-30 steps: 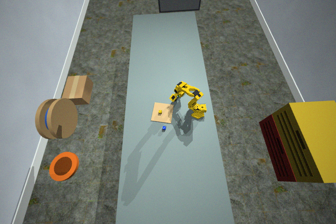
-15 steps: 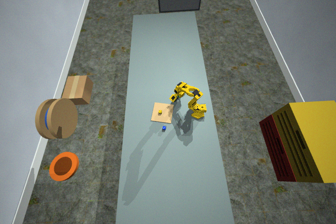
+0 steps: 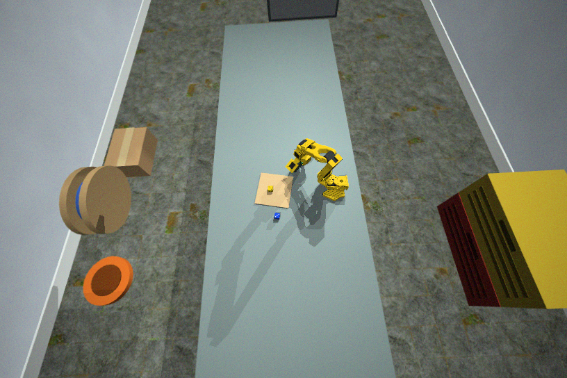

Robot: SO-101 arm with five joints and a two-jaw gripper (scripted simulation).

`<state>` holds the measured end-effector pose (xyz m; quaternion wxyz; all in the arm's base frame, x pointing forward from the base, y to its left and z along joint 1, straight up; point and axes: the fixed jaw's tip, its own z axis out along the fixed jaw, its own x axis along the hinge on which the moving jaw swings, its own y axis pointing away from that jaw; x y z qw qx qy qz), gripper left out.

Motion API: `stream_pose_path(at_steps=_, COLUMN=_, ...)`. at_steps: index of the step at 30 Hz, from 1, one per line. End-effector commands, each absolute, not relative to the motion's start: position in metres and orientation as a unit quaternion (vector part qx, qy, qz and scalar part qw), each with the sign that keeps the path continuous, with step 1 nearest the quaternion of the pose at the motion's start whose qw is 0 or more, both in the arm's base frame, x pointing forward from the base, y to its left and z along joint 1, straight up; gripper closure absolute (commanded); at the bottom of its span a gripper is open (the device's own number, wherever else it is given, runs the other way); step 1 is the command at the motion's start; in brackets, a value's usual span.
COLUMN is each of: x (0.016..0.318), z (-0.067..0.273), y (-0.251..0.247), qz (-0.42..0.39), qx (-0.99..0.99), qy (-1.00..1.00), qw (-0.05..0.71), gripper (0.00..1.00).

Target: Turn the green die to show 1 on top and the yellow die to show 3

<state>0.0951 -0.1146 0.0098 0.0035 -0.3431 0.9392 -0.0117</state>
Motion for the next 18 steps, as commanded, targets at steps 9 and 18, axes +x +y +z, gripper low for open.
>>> stream_pose_path(at_steps=9, x=0.0960, z=0.0079, y=-0.1178, qz=-0.021, qx=-0.337, qy=0.941, qw=0.008, gripper=1.00)
stream_pose_path(at_steps=18, x=0.0961, z=0.0074, y=-0.1178, qz=-0.021, qx=-0.337, qy=0.941, qw=0.008, gripper=1.00)
